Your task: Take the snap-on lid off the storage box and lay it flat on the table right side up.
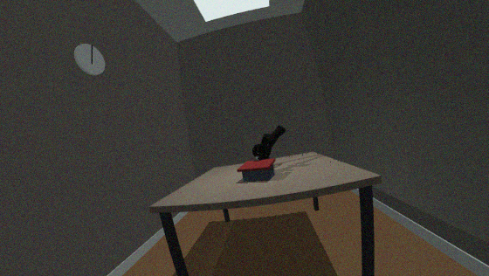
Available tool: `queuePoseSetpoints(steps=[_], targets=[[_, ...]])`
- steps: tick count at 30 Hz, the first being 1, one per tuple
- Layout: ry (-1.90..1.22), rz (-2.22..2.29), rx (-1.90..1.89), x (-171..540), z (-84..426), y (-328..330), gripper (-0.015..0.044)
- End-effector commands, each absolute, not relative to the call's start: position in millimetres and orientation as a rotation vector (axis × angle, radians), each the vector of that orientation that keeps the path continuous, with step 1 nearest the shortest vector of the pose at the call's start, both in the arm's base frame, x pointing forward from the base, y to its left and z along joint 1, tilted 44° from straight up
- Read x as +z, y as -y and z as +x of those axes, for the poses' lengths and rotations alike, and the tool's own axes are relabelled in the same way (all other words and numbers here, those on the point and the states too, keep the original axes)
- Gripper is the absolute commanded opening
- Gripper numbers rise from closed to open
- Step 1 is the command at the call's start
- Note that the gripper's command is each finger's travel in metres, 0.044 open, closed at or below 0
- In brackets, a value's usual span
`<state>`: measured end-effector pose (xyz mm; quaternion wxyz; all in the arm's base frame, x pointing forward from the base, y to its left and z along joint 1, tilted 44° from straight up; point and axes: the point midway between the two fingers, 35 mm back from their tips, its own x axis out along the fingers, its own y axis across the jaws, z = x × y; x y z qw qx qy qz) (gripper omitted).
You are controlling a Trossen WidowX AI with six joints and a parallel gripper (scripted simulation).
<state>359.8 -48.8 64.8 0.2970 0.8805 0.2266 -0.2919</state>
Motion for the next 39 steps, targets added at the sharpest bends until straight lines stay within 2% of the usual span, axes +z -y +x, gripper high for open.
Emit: queuePoseSetpoints(steps=[1, 39], targets=[[-0.599, 2.340, -0.771, 70, 361, 54, 0.0000], [-0.598, 2.338, -0.771, 101, 378, 95, 0.0000]])
